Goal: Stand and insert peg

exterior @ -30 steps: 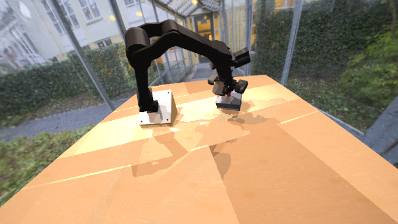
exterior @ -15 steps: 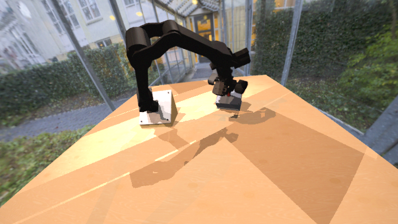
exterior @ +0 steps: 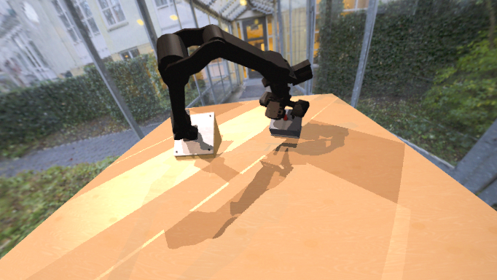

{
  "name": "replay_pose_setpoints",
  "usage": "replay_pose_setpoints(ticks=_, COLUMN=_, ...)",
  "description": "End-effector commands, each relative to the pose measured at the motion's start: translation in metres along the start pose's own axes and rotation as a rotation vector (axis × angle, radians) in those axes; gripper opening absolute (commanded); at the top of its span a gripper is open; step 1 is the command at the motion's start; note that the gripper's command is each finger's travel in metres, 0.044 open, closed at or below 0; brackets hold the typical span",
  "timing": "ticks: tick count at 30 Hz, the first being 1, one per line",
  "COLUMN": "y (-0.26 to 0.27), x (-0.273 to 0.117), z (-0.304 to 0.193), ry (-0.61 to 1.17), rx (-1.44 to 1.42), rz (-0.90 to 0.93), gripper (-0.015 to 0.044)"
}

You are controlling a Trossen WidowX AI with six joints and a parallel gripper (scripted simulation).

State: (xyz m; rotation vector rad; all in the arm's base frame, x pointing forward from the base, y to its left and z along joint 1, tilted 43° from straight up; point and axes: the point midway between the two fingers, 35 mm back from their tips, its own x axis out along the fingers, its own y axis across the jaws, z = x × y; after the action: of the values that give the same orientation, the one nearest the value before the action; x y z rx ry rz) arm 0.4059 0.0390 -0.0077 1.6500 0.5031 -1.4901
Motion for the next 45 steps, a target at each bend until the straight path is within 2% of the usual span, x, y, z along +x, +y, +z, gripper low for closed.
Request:
replay_pose_setpoints(ticks=1, y=0.001, x=-0.006, z=-0.001, ry=0.002, rx=0.001, rz=0.000, gripper=0.0440)
replay_pose_setpoints(ticks=33, y=-0.001, x=-0.089, z=-0.004, ry=-0.003, rx=-0.012, rz=-0.019, gripper=0.0440)
replay_pose_setpoints(ticks=45, y=-0.003, x=-0.104, z=-0.004, ry=-0.004, rx=-0.012, rz=-0.021, gripper=0.0440)
